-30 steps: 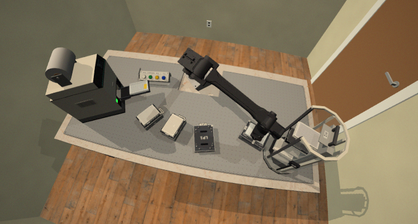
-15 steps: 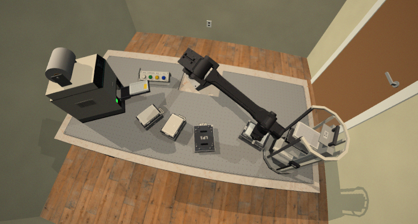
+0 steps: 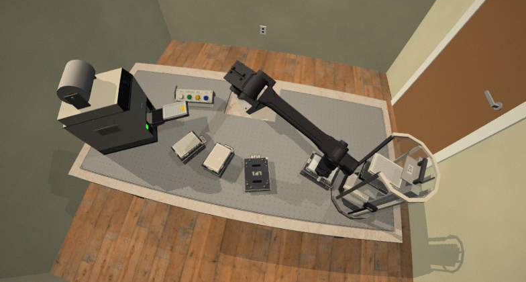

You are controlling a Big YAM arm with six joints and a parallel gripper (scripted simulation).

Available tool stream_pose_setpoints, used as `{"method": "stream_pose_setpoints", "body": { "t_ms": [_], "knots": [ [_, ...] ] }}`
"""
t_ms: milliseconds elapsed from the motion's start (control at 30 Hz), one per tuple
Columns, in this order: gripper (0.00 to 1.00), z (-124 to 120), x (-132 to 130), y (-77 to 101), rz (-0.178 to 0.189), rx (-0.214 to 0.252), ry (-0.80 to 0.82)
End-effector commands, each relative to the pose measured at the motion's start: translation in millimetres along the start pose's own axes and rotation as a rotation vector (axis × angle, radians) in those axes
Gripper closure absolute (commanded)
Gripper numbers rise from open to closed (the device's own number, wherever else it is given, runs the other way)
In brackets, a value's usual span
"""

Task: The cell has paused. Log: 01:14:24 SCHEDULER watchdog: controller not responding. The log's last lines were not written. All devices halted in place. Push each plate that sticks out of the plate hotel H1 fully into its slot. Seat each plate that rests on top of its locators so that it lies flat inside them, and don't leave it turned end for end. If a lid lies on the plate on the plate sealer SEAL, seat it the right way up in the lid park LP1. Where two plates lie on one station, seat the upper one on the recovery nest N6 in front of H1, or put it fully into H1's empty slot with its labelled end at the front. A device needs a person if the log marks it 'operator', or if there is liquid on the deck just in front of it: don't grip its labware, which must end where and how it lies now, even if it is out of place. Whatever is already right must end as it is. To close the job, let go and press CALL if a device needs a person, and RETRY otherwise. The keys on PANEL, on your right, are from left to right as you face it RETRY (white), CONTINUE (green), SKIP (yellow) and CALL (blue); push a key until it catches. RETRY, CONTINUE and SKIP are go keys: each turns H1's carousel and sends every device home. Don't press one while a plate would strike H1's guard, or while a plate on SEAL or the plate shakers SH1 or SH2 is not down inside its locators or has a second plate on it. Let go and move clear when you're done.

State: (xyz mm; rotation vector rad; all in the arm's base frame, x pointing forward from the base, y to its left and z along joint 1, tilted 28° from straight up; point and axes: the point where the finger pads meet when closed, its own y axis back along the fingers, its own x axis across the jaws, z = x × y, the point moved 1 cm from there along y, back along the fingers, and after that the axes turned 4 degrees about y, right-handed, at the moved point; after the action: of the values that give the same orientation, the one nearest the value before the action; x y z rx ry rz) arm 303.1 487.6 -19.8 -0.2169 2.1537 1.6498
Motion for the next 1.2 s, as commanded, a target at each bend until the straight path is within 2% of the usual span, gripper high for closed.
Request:
{"method": "stream_pose_setpoints", "body": {
  "t_ms": [0, 1167],
  "knots": [
    [0.18, 14.5, -17.2, -4.4, -0.006, -0.022, -0.031],
    [0.18, 15.7, -18.9, -2.6, -0.005, -0.017, -0.028]
  ]
}}
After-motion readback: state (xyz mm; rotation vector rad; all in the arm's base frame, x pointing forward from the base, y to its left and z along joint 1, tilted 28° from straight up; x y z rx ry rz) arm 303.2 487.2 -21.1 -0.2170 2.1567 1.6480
